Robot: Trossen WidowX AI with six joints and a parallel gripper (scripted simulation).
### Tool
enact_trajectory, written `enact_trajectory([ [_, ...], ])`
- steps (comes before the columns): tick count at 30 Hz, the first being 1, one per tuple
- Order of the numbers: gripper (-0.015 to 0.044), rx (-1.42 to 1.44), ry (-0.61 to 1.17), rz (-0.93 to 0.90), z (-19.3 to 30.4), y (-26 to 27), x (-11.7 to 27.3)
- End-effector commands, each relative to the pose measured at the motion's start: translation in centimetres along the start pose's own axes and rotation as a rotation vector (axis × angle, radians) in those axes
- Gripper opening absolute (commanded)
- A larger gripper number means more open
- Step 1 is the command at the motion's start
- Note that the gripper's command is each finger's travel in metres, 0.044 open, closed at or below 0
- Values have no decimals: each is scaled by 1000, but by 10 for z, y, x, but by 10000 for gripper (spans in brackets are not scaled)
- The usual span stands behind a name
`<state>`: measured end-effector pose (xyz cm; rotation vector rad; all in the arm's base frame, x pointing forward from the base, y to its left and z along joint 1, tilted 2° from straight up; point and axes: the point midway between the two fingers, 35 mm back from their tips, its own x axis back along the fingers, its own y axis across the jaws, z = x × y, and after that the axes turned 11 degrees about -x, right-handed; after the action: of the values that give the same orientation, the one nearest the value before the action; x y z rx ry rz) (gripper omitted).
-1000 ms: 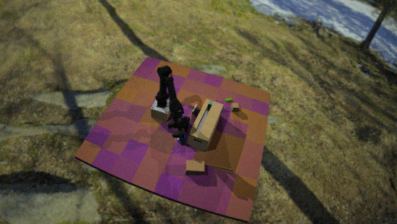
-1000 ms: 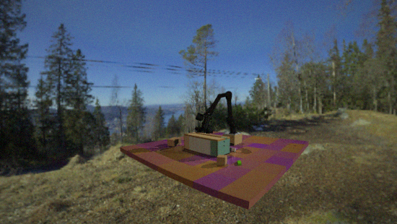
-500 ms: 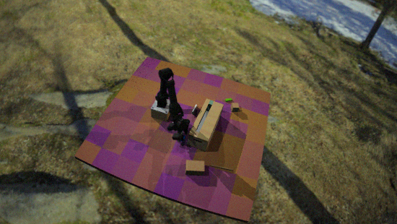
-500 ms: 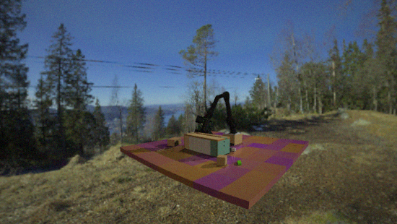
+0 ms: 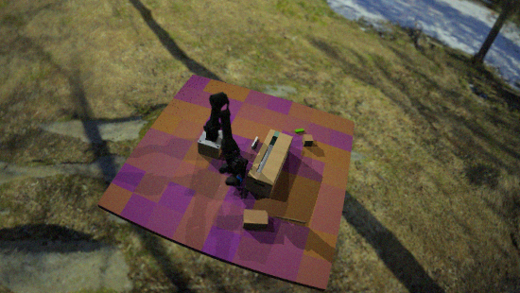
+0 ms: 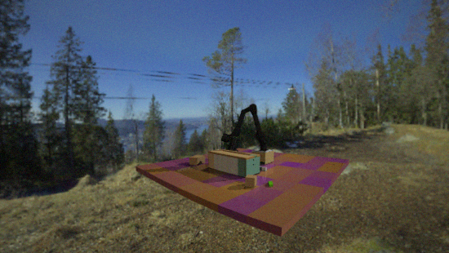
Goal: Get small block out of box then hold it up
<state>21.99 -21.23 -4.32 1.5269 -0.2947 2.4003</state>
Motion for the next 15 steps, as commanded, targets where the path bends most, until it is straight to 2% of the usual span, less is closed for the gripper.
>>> enact_trajectory([
  [1,285,2,-6,9,-5,-1,-5],
  [9,75,2,-6,9,-5,-1,-5],
  [11,62,2,-6,9,-5,-1,-5],
  [13,9,1,-6,9,-3,-1,-3],
  [15,0,1,-5,8,1,-1,4],
])
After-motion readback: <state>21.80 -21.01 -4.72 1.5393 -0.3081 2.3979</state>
